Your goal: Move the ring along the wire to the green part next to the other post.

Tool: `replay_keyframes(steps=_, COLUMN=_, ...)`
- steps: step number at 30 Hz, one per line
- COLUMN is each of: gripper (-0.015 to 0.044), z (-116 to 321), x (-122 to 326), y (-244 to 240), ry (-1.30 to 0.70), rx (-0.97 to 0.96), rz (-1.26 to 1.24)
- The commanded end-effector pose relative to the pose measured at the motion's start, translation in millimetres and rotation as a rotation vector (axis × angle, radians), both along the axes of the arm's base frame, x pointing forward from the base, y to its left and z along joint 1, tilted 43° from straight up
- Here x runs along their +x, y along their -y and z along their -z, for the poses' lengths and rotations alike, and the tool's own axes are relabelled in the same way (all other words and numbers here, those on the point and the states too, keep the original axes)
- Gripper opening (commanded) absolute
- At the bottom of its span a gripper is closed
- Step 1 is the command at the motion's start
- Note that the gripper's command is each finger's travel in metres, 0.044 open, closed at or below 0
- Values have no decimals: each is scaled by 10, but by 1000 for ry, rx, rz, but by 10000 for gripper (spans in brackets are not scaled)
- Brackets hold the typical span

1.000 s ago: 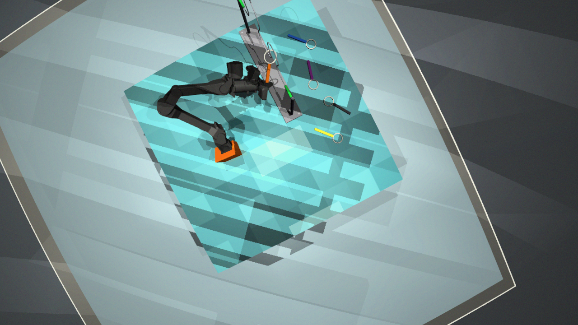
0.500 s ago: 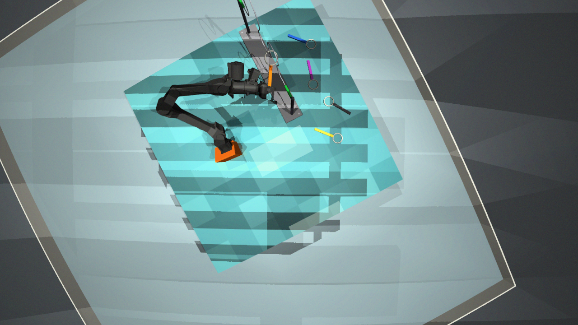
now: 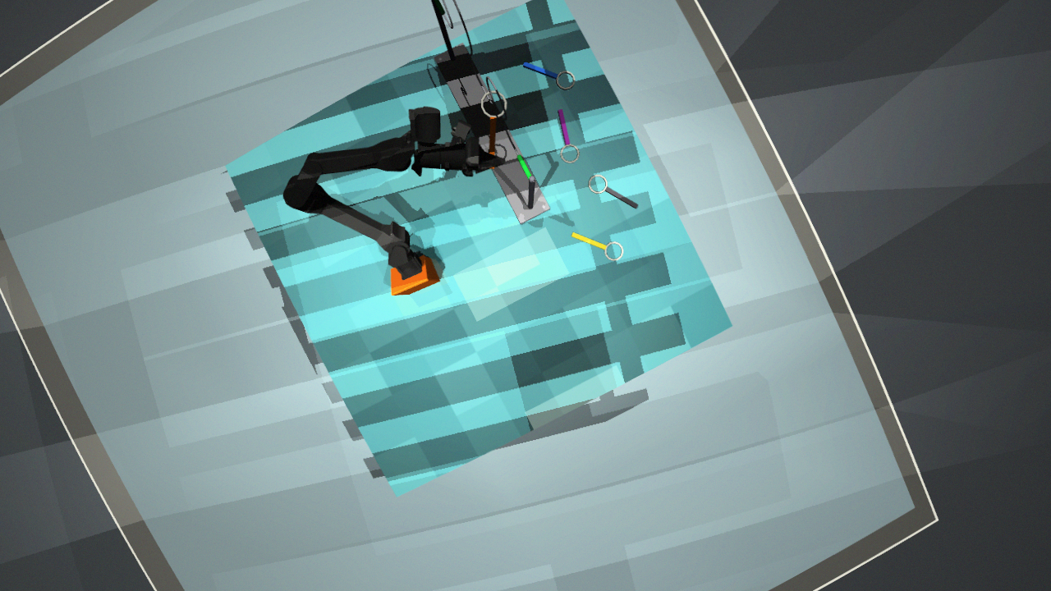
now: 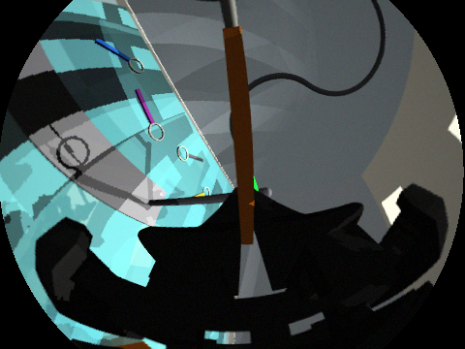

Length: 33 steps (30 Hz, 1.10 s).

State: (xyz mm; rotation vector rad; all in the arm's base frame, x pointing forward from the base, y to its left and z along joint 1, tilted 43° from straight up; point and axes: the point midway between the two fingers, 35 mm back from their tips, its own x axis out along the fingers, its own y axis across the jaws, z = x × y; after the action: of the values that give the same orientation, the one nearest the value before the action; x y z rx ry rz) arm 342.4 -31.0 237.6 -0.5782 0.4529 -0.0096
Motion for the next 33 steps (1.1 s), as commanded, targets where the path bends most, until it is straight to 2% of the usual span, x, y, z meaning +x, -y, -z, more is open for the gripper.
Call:
replay_keyframes(steps=1, gripper=-150, z=-123, x=3, y=121, ry=11, rx=-97, rz=10)
replay_keyframes(steps=16, gripper=-150, z=-487, x=-7, y=427, ry=25, rx=-406, rz=30)
replay_keyframes(steps=33, gripper=-150, z=-830, x=-24, y=578, ry=35, rx=-624, rz=44)
